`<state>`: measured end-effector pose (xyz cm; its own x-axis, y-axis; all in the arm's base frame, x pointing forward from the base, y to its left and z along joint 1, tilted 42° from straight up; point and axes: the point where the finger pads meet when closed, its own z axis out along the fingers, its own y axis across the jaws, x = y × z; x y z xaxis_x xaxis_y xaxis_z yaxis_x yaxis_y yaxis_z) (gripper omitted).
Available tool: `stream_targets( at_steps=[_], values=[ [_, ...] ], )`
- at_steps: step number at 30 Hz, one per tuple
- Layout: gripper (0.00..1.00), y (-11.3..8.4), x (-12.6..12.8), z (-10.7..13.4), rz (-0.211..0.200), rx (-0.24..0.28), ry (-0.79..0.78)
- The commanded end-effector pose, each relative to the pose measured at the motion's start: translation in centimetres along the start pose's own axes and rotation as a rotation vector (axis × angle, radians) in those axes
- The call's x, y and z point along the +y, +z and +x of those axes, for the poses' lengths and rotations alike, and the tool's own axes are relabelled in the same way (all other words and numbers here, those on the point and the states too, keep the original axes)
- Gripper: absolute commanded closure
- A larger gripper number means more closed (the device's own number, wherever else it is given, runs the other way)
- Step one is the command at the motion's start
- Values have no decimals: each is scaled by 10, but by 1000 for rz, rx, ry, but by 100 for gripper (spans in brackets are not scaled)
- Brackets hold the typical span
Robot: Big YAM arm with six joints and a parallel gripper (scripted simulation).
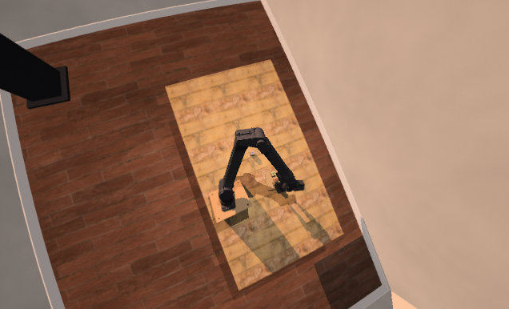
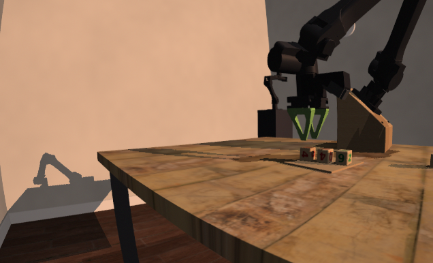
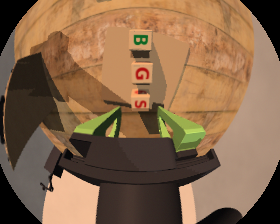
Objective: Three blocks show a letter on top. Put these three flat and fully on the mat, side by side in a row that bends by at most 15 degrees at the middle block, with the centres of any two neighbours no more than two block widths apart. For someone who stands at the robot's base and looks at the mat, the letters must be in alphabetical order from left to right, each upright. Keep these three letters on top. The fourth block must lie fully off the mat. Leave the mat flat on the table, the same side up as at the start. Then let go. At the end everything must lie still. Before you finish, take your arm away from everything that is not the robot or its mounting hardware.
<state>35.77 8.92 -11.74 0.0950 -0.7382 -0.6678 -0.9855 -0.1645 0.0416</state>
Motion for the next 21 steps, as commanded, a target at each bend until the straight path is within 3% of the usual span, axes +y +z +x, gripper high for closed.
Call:
stream_targets(
  at_steps=[1, 18, 20, 21],
  values=[
    [44, -26, -26, 2, 59, 12, -30],
    [44, -64, -26, 2, 62, 16, -32],
    [44, -64, -26, 2, 62, 16, -32],
    [44, -47, -20, 0, 18, 7, -34]
  ],
)
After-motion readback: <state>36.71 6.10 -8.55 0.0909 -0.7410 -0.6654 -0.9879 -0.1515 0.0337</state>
